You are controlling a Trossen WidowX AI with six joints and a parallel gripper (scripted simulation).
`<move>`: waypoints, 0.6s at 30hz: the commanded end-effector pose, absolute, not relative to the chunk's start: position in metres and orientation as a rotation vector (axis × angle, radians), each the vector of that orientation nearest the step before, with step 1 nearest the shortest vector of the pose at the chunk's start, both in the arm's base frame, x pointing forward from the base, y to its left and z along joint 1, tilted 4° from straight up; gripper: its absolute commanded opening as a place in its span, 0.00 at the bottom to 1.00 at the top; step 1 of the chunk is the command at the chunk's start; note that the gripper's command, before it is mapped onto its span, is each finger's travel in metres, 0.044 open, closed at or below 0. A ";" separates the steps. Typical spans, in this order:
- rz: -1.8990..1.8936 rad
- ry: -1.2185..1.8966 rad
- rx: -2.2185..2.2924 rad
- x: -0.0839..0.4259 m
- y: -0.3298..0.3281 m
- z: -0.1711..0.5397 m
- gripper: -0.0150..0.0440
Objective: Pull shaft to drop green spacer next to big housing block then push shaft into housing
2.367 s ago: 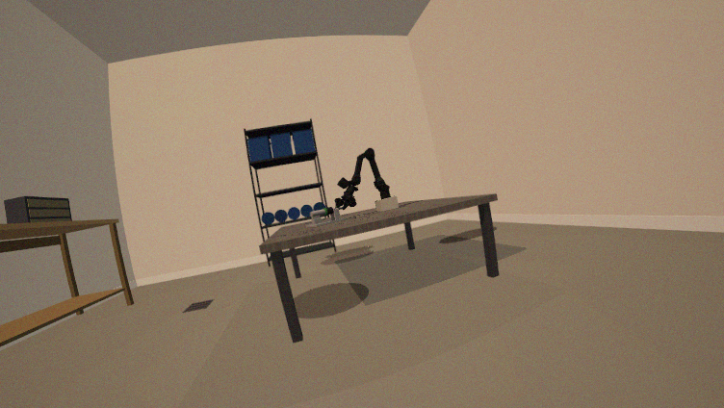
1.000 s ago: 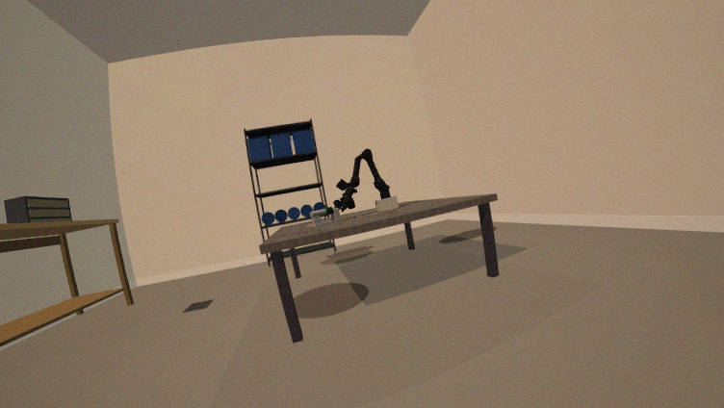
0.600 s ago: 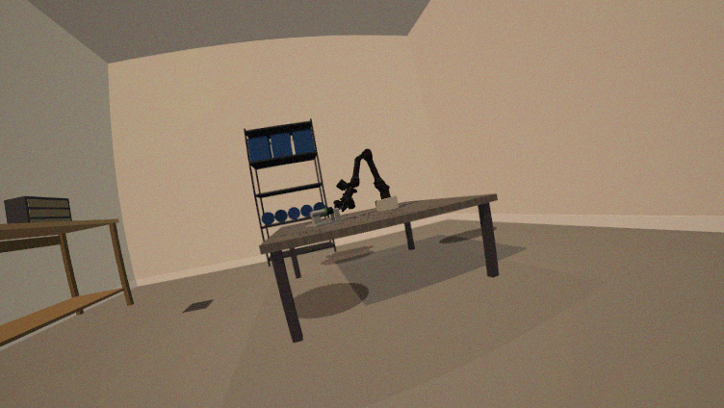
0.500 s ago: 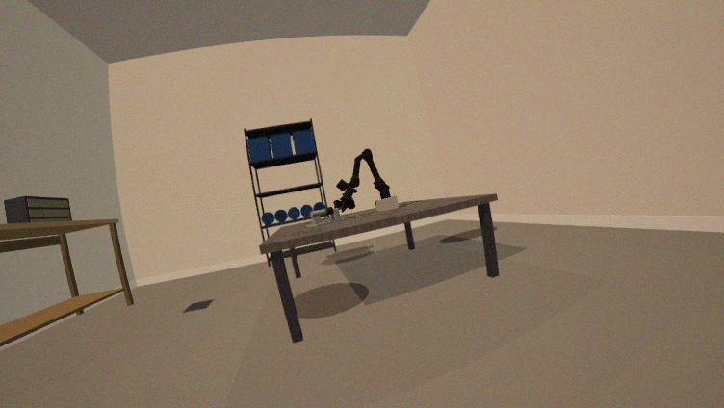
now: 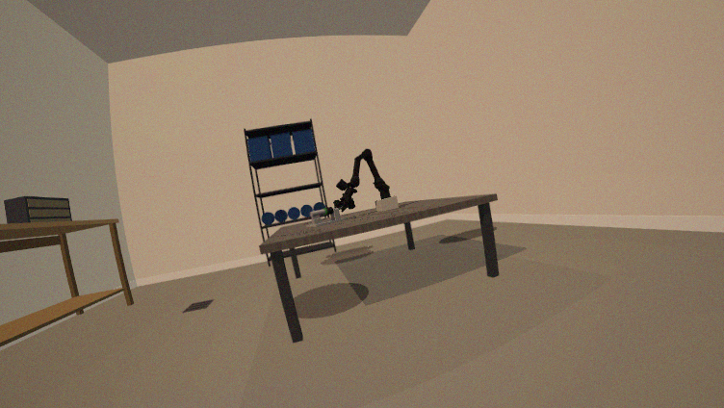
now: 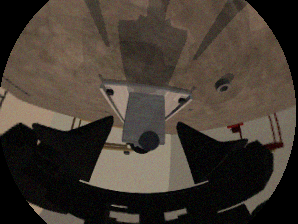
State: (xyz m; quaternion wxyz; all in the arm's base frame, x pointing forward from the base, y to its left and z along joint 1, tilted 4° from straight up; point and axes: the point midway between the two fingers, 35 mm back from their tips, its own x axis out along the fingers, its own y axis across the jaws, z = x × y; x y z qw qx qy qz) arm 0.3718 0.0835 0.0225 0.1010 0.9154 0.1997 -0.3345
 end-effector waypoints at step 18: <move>-0.989 0.591 2.704 0.372 0.084 0.022 0.32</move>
